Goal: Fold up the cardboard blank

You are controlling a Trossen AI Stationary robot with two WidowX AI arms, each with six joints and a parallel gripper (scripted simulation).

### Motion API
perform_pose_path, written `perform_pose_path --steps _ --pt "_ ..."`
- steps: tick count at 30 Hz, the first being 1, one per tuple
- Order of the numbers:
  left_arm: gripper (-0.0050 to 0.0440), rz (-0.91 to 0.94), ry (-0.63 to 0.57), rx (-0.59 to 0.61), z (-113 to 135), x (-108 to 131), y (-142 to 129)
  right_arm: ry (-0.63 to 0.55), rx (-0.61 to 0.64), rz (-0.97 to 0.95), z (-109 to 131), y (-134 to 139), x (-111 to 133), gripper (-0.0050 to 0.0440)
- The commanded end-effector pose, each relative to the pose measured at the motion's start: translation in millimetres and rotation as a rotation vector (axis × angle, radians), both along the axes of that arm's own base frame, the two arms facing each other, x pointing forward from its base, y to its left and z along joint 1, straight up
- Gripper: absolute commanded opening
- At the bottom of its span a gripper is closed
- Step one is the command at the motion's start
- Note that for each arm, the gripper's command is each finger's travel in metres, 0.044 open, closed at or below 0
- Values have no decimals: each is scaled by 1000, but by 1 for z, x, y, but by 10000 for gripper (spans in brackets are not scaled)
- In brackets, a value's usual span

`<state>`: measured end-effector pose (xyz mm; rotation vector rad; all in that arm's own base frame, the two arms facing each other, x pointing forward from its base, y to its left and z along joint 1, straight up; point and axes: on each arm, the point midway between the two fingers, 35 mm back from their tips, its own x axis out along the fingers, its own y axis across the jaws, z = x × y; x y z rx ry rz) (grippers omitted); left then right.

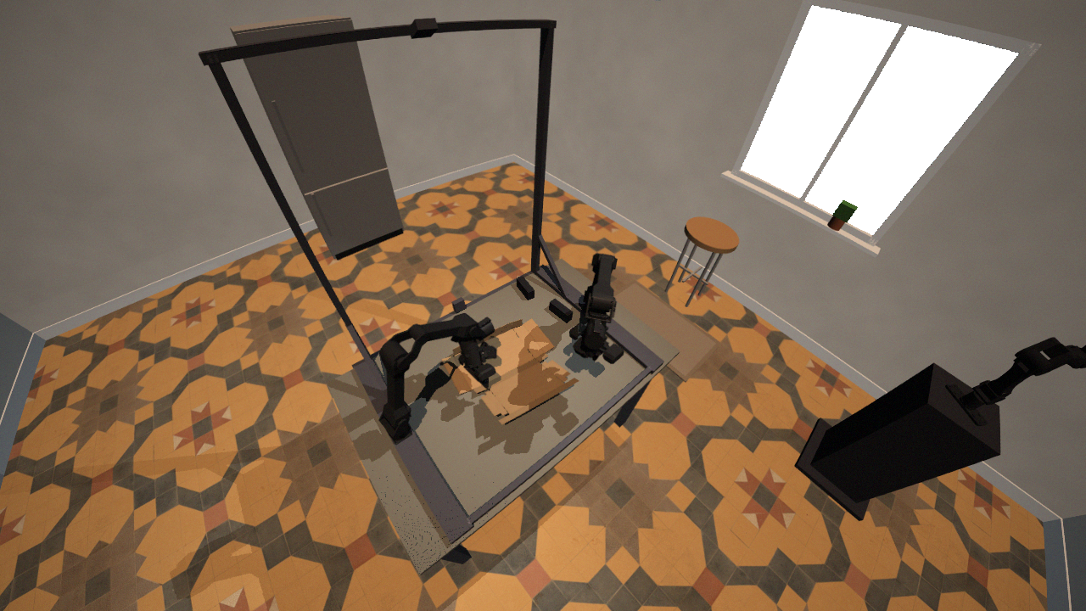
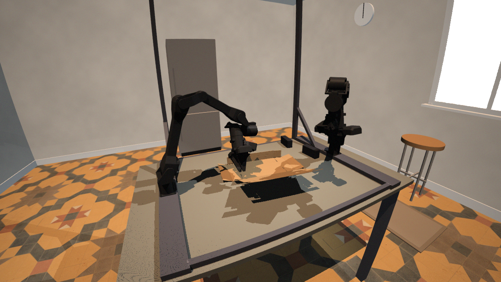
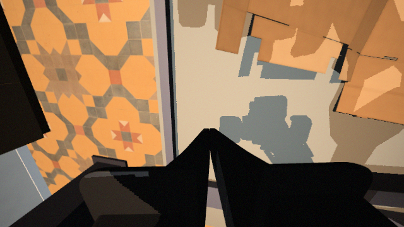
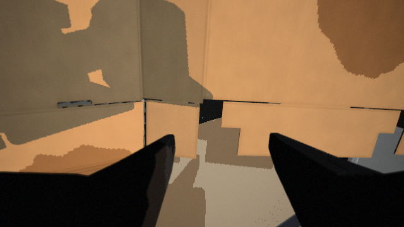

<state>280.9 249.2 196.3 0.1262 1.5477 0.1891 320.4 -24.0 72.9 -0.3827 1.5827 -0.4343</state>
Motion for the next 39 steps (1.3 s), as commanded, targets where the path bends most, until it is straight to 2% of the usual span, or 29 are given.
perform_pose_path --steps 1,11,14,18,20,21,22,25,35,37,38,39 --pt "0 -14 -31 -65 30 -21 21 -18 7 -2 5 1 2 276" --pt "0 -17 -44 -72 36 -28 26 -18 7 -2 5 1 2 276" --pt "70 20 -97 -72 32 -24 30 -18 7 -2 5 1 2 276" --pt "166 162 -272 -119 15 -14 41 -18 7 -2 5 1 2 276" --pt "166 162 -272 -119 15 -14 41 -18 7 -2 5 1 2 276" --pt "190 170 -320 -96 16 -9 48 -18 7 -2 5 1 2 276" --pt "214 208 -342 -130 11 -11 45 -18 7 -2 5 1 2 276" --pt "278 240 -406 -132 8 -7 52 -18 7 -2 5 1 2 276" --pt "278 344 -617 -162 1 3 68 -18 7 -2 5 1 2 276" --pt "278 344 -617 -162 1 3 68 -18 7 -2 5 1 2 276" --pt "278 340 -664 -140 4 7 75 -18 7 -2 5 1 2 276" --pt "278 376 -686 -181 -1 4 72 -18 7 -2 5 1 2 276"
